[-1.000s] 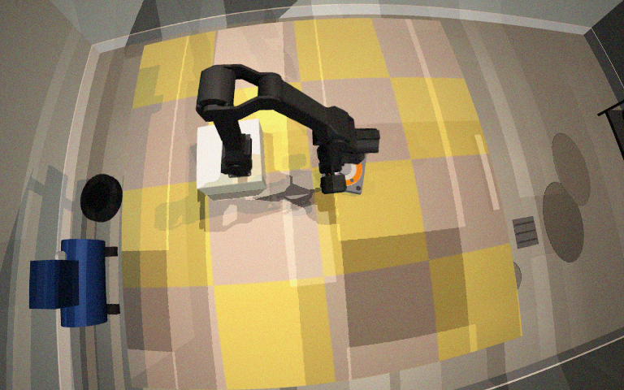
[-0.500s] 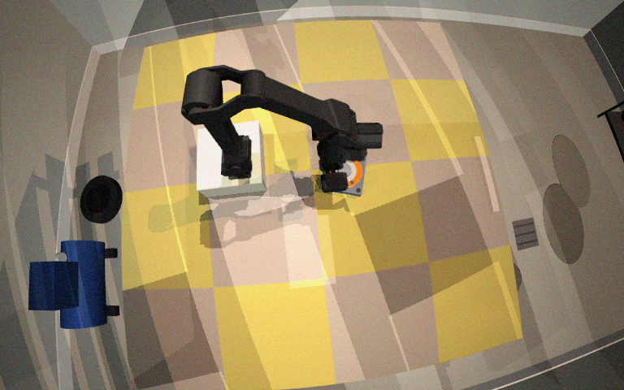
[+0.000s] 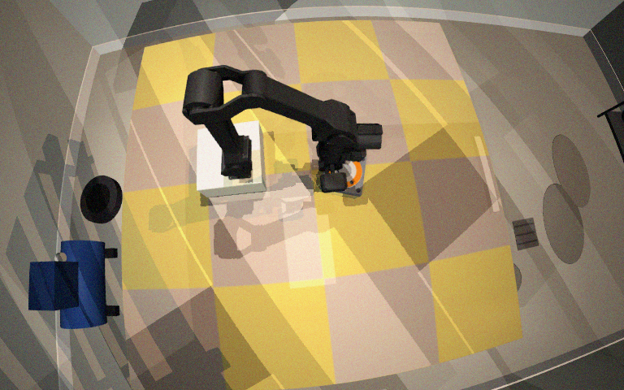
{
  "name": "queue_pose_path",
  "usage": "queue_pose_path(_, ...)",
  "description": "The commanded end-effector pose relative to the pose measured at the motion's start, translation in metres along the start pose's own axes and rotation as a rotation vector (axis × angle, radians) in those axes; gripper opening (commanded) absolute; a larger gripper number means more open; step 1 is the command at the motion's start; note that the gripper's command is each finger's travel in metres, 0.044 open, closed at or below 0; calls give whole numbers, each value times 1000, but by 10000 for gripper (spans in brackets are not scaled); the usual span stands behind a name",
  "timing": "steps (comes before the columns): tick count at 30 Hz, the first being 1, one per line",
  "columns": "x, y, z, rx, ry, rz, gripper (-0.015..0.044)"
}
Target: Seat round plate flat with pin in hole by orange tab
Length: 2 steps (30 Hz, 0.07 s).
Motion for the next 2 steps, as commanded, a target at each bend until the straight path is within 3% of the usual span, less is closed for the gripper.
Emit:
queue_pose_path(1,0,0,0,0,0,0,0)
queue_pose_path(2,0,0,0,0,0,0,0)
Point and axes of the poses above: the point midway between the two fingers, 35 mm back from their tips, its own y axis out along the fingers, its own z axis across the jaws, x = y × z, the point moved 8 cm from there along -y, back along the fingers, and after that the axes turned 8 degrees about -y, right-handed, at the moved point
